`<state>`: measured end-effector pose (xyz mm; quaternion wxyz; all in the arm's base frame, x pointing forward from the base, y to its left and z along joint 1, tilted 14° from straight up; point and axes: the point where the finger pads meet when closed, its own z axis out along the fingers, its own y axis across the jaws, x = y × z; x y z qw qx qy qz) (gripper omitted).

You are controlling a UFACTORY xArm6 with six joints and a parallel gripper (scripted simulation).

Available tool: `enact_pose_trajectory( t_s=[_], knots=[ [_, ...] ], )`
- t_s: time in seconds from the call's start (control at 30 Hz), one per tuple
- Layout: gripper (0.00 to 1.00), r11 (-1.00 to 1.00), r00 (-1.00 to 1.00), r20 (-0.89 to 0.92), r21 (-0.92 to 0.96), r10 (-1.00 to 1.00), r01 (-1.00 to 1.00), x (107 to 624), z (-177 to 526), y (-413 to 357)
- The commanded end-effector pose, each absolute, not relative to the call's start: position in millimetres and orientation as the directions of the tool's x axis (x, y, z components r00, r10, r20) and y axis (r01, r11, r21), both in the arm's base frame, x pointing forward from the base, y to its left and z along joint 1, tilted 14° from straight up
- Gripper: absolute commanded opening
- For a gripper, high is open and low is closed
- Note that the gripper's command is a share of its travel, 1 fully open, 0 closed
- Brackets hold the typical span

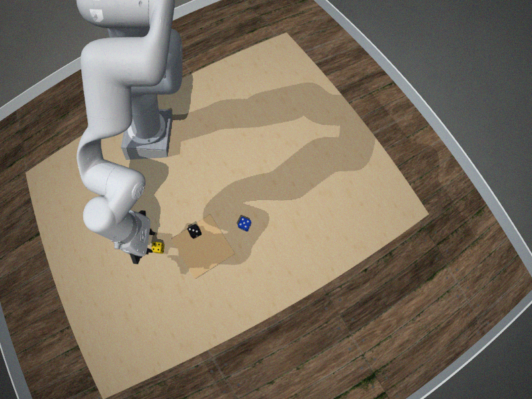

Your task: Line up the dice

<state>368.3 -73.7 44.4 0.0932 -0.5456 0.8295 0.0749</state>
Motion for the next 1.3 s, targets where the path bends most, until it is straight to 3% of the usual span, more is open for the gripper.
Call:
enact_pose_trajectory(
  t_s=[0.0, 1.27],
  knots=[
    [0.47, 0.394, -0.387, -0.237, 0.019, -0.891, -0.919, 369.5, 45.5, -74.3],
    [0.47, 0.394, -0.388, -0.236, 0.020, -0.891, -0.919, 370.2, 39.1, -72.7]
  ],
)
